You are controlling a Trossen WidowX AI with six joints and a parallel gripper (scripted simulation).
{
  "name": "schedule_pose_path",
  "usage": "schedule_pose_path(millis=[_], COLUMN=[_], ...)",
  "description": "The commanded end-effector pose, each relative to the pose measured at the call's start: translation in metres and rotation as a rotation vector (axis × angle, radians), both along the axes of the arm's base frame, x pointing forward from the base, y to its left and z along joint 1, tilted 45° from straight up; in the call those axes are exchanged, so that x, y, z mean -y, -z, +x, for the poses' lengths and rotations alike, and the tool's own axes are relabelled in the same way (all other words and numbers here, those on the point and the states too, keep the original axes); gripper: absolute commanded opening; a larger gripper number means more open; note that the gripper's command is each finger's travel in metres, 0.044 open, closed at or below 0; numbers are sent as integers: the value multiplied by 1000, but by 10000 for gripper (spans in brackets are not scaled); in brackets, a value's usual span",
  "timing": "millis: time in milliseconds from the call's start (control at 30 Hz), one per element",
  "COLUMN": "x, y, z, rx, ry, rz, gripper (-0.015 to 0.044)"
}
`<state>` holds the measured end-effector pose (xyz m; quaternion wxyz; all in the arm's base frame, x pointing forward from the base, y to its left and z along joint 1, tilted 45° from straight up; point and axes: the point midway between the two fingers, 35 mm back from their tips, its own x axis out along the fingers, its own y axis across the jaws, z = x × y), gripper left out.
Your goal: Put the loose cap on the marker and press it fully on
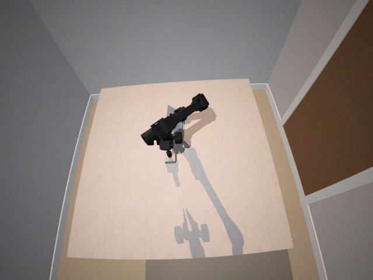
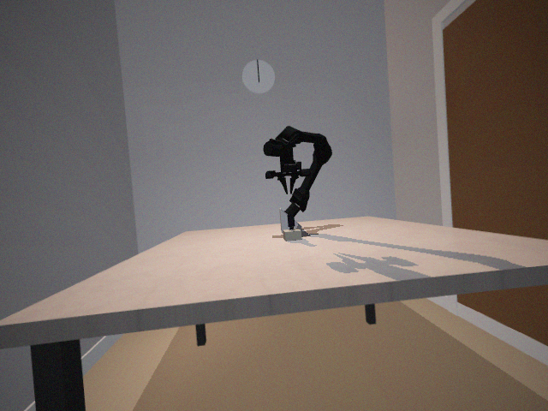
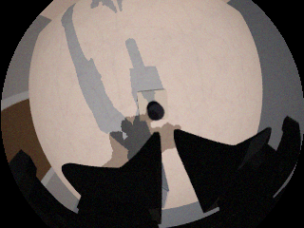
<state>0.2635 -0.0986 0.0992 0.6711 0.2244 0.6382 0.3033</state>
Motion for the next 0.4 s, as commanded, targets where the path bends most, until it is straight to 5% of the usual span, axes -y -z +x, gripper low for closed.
schedule_pose_path(millis=[0,367], x=[3,3], y=[-2,-2], z=[0,0], rx=[0,0], ry=[-5,-5], rz=[-1,-1], gripper=[157,440])
